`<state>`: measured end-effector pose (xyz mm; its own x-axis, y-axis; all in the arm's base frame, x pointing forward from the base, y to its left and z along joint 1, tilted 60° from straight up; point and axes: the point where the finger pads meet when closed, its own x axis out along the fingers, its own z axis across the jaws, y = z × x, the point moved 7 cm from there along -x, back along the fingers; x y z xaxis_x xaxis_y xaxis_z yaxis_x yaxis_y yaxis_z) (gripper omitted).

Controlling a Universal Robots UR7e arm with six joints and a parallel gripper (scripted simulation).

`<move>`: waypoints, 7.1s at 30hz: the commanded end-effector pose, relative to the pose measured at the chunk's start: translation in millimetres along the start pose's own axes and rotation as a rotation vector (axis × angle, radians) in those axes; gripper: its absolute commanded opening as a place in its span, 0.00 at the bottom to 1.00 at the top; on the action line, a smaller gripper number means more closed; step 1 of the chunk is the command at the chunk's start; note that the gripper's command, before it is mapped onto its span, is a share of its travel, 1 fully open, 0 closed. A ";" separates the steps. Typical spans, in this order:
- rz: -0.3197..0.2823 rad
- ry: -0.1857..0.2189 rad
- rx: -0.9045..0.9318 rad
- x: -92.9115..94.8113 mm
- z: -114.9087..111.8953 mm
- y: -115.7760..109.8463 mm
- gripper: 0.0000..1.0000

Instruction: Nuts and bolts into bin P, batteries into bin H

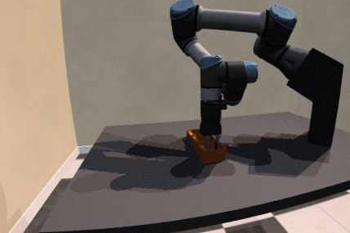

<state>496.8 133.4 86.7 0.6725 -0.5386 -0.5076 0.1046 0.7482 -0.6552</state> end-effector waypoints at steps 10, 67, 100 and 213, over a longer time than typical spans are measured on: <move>0.000 -0.001 0.000 -0.4 0.3 0.0 0.64; 0.000 -0.001 0.045 -54.2 -48.3 -96.9 0.62; 0.000 -0.001 0.044 -57.0 -105.9 -213.0 0.62; 0.000 -0.001 0.044 -27.3 -103.5 -207.4 0.32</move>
<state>390.5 -55.0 170.5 0.6732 -0.5386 -0.5066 0.1373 0.7644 -0.6300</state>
